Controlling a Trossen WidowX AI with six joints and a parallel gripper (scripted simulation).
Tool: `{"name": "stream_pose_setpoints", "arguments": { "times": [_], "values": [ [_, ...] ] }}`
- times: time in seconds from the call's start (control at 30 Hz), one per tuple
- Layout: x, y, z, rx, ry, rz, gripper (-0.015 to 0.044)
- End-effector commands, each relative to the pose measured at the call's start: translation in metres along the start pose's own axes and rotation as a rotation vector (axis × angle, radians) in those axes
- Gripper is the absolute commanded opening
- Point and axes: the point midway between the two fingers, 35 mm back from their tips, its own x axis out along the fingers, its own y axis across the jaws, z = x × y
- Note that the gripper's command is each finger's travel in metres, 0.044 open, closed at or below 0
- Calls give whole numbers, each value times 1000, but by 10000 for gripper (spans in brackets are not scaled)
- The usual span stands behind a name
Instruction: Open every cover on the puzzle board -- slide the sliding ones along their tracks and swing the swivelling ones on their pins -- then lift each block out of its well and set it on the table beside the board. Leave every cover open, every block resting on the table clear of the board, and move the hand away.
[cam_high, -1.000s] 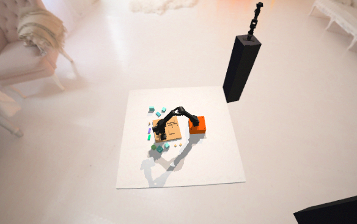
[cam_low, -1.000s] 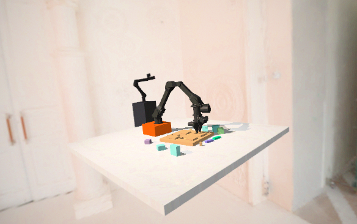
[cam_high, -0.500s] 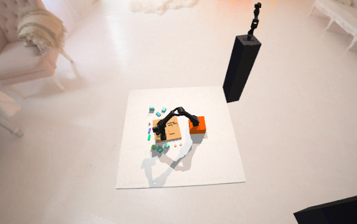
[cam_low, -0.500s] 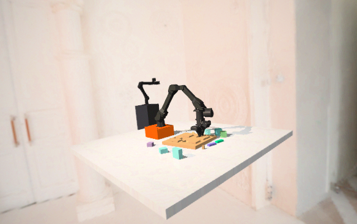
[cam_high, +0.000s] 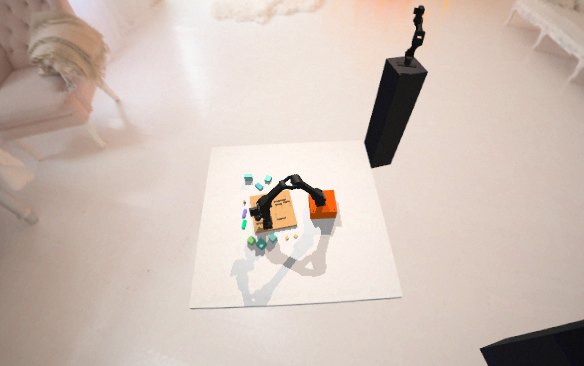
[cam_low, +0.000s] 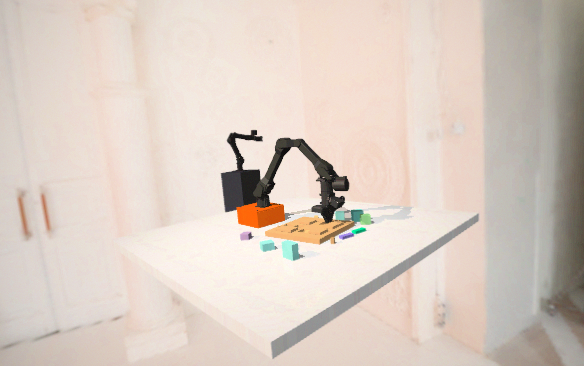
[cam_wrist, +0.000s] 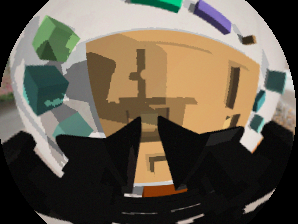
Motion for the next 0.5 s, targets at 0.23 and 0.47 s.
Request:
{"name": "stream_pose_setpoints", "arguments": {
  "times": [0.23, 0.47],
  "values": [
    [-15, 0, 1, -2, -5, 0, 80],
    [-25, 0, 1, -3, -5, 0, 80]
  ]
}}
